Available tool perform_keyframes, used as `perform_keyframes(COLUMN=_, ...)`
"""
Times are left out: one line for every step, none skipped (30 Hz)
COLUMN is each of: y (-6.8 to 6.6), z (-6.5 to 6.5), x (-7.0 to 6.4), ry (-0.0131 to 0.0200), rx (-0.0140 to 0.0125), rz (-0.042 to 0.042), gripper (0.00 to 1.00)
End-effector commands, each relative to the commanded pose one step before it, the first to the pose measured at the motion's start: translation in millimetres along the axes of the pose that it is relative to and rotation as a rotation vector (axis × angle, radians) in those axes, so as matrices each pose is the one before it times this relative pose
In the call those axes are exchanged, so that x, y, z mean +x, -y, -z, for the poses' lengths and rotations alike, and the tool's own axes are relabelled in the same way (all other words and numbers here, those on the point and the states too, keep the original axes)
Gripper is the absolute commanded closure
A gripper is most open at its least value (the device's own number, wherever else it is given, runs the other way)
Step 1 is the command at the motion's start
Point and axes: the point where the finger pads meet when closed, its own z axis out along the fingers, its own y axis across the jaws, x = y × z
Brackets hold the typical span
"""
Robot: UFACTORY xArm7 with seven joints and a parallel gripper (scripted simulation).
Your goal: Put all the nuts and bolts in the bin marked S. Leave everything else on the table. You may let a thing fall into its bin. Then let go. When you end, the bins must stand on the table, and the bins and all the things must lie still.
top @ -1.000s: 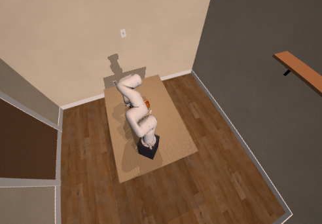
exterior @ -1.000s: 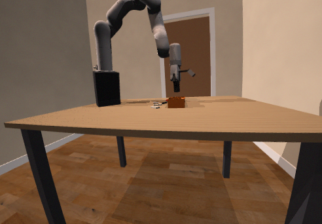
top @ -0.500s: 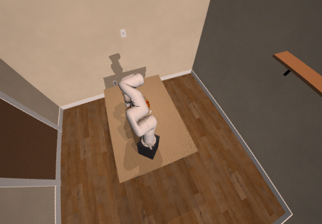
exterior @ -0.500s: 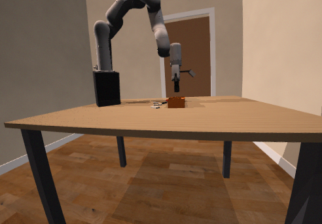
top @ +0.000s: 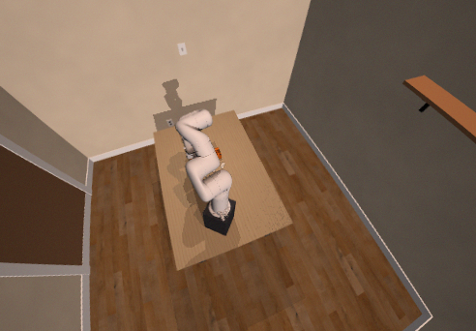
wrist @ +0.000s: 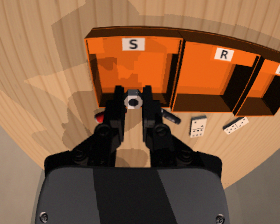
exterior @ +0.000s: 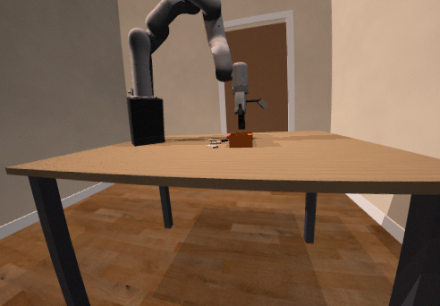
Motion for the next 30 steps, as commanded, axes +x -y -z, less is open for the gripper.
perform_keyframes(y=0.5, z=-2.57, x=2.22, ry=-0.00443, rx=0.00118, rz=-0.00006, gripper=1.0)
perform_keyframes(y=0.0, z=-2.01, x=0.0, ry=0.0, rx=0.0, rz=0.0, gripper=1.0)
perform_keyframes(y=0.0, z=-2.0, x=-0.01, ry=0.0, rx=0.0, rz=0.0, gripper=1.0)
perform_keyframes(y=0.0, z=-2.0, x=-0.01, ry=0.0, rx=0.0, rz=0.0, gripper=1.0)
perform_keyframes(y=0.0, z=-2.0, x=-0.01, ry=0.0, rx=0.0, rz=0.0, gripper=1.0)
perform_keyframes(y=0.0, z=-2.0, x=-0.01, ry=0.0, rx=0.0, rz=0.0, gripper=1.0)
perform_keyframes(y=0.0, z=-2.0, x=-0.01, ry=0.0, rx=0.0, rz=0.0, gripper=1.0)
perform_keyframes(y=0.0, z=-2.0, x=0.0, ry=0.0, rx=0.0, rz=0.0, gripper=1.0)
perform_keyframes(y=0.0, z=-2.0, x=0.0, ry=0.0, rx=0.0, rz=0.0, gripper=1.0)
perform_keyframes(y=0.0, z=-2.0, x=0.0, ry=0.0, rx=0.0, rz=0.0, gripper=1.0)
perform_keyframes(y=0.0, z=-2.0, x=0.0, ry=0.0, rx=0.0, rz=0.0, gripper=1.0)
perform_keyframes(y=0.0, z=-2.0, x=0.0, ry=0.0, rx=0.0, rz=0.0, gripper=1.0)
perform_keyframes(y=0.0, z=-2.0, x=0.0, ry=0.0, rx=0.0, rz=0.0, gripper=1.0)
perform_keyframes(y=0.0, z=-2.0, x=0.0, ry=0.0, rx=0.0, rz=0.0, gripper=1.0)
perform_keyframes(y=0.0, z=-2.0, x=0.0, ry=0.0, rx=0.0, rz=0.0, gripper=1.0)
perform_keyframes(y=0.0, z=-2.0, x=0.0, ry=0.0, rx=0.0, rz=0.0, gripper=1.0)
perform_keyframes(y=0.0, z=0.0, x=0.0, ry=0.0, rx=0.0, rz=0.0, gripper=1.0)
perform_keyframes(y=0.0, z=0.0, x=0.0, ry=0.0, rx=0.0, rz=0.0, gripper=1.0)
perform_keyframes(y=0.01, z=-1.41, x=0.06, ry=0.0, rx=0.0, rz=0.0, gripper=1.0)
perform_keyframes(y=0.02, z=0.0, x=0.09, ry=0.0, rx=0.0, rz=0.0, gripper=1.0)
perform_keyframes(y=0.02, z=0.0, x=0.08, ry=0.0, rx=0.0, rz=0.0, gripper=1.0)
perform_keyframes(y=0.01, z=0.05, x=0.01, ry=0.0, rx=0.0, rz=0.0, gripper=1.0)
perform_keyframes(y=0.01, z=-0.02, x=0.04, ry=0.0, rx=0.0, rz=0.0, gripper=1.0)
perform_keyframes(y=0.0, z=-0.01, x=0.01, ry=0.0, rx=0.0, rz=0.0, gripper=1.0)
perform_keyframes(y=0.0, z=-0.01, x=-0.01, ry=0.0, rx=0.0, rz=0.0, gripper=1.0)
perform_keyframes(y=-0.01, z=0.0, x=-0.03, ry=0.0, rx=0.0, rz=0.0, gripper=1.0)
perform_keyframes(y=-0.01, z=0.0, x=-0.04, ry=0.0, rx=0.0, rz=0.0, gripper=1.0)
perform_keyframes(y=-0.01, z=0.0, x=-0.05, ry=0.0, rx=0.0, rz=0.0, gripper=1.0)
perform_keyframes(y=-0.01, z=0.0, x=-0.05, ry=0.0, rx=0.0, rz=0.0, gripper=1.0)
perform_keyframes(y=0.0, z=0.0, x=0.0, ry=0.0, rx=0.0, rz=0.0, gripper=0.67)
